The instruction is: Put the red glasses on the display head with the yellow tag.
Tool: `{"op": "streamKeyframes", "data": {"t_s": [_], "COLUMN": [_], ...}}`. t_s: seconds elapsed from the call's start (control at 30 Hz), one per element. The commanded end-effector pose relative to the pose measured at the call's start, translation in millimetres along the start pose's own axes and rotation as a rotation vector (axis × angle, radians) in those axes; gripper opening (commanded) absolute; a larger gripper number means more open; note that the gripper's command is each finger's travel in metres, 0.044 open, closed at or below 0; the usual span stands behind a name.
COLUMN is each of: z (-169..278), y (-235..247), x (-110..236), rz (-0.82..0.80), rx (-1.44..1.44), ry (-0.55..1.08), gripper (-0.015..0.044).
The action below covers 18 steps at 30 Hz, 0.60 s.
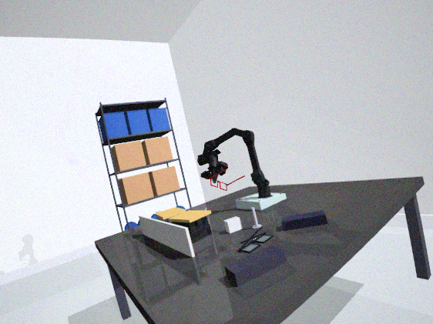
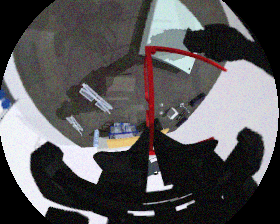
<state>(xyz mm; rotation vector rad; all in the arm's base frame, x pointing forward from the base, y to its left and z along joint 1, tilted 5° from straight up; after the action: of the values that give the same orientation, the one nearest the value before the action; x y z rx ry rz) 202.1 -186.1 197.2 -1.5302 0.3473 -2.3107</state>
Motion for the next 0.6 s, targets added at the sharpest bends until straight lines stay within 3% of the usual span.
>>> {"op": "streamKeyframes", "data": {"t_s": [0.0,0.57], "z": [2,15], "y": [-3,-18], "x": [-7,-30], "rz": [0.003,0.048], "rx": [0.172,0.888], "ry": [-0.034,-0.144], "gripper": [0.0,0.0]}}
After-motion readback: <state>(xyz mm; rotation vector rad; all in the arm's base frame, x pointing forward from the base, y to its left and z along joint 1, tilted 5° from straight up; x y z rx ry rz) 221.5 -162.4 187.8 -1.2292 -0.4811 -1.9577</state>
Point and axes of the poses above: the point midway between the two fingers, 35 mm back from their tips, its own x axis back along the fingers, its own y axis across the jaws, z = x × y, the point moved 5 cm from there along x, back along the fingers, and after that the axes turned 11 degrees about -x, right-handed, at the moved point
